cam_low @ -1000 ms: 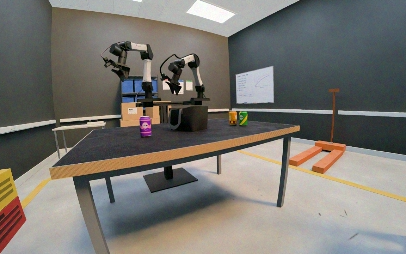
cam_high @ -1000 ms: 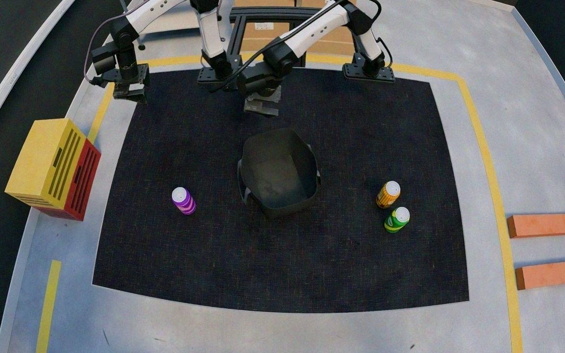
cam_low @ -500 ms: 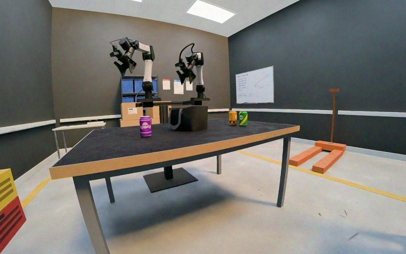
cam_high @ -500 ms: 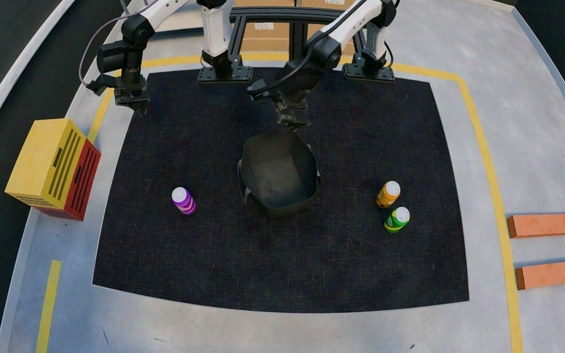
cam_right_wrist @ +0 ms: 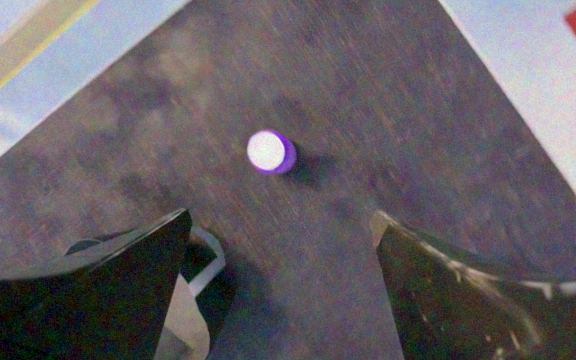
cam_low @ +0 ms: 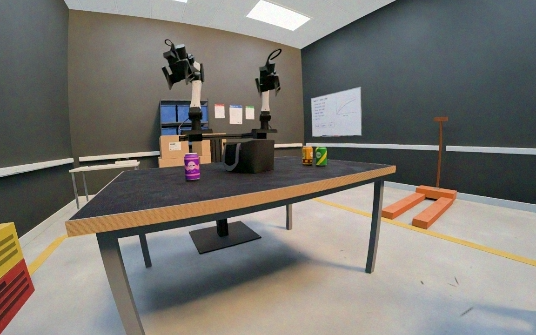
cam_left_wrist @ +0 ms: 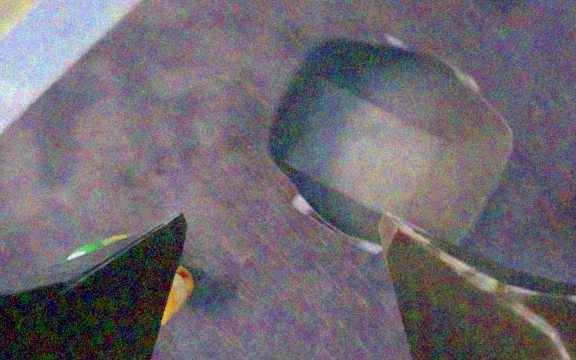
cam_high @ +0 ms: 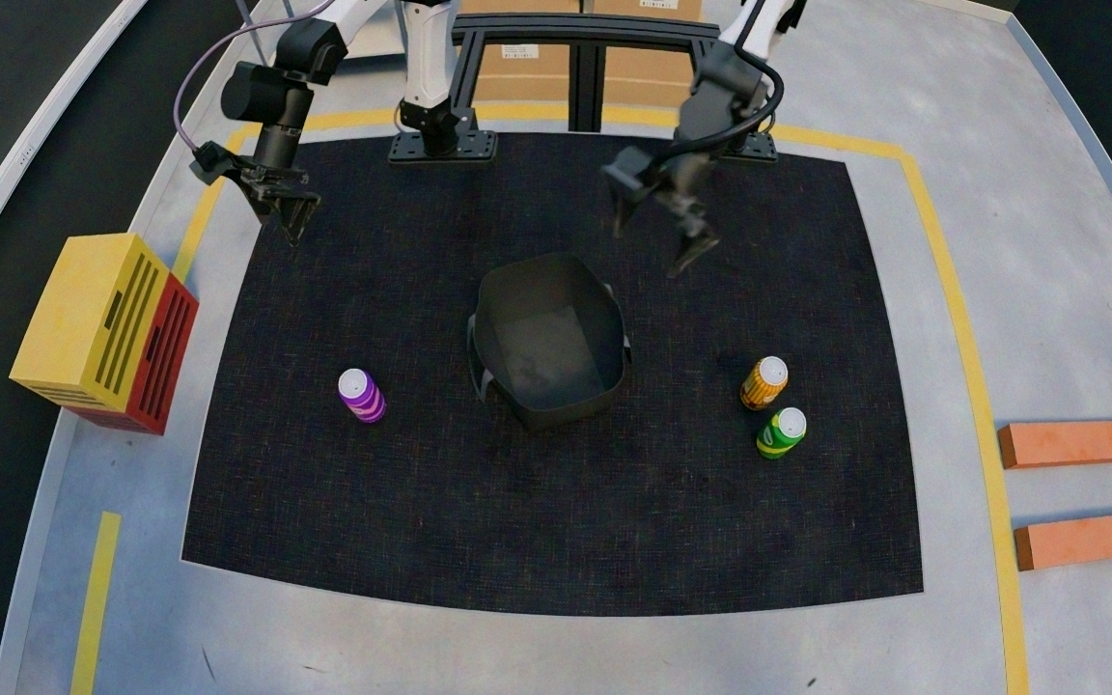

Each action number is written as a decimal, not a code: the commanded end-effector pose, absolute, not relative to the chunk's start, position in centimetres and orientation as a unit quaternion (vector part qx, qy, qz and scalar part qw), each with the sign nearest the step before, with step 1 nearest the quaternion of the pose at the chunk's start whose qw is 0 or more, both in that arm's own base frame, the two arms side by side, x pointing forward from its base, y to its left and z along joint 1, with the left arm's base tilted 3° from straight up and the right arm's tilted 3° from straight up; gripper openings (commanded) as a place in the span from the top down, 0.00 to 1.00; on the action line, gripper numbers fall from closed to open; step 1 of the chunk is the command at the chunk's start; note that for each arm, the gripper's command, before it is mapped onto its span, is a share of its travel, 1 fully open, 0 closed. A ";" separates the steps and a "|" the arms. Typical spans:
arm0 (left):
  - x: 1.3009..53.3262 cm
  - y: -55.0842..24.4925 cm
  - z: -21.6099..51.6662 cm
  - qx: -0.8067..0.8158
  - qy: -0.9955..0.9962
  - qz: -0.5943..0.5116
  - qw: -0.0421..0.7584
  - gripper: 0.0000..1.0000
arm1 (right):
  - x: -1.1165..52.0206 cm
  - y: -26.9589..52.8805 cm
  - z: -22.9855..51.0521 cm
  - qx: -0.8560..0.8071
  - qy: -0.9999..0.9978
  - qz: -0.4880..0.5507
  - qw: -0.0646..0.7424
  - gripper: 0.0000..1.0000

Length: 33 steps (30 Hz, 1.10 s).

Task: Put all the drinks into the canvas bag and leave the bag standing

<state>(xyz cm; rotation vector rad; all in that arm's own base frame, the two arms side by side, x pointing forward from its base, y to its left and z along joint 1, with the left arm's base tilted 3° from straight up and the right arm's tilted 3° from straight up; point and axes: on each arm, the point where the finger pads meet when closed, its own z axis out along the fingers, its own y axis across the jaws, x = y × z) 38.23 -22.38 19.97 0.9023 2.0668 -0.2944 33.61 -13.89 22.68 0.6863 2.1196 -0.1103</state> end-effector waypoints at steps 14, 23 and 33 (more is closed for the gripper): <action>40.9 -8.8 31.5 0.116 0.764 -0.059 0.632 0.00 | 38.5 -6.5 32.1 0.087 0.762 -0.040 0.641 0.00; 39.3 -2.2 35.4 0.015 0.715 -0.021 0.699 0.00 | 38.5 -1.7 36.1 0.011 0.706 -0.015 0.708 0.00; 38.2 0.1 35.7 -0.007 0.703 -0.009 0.711 0.00 | 38.6 -0.2 35.9 -0.004 0.702 -0.011 0.712 0.00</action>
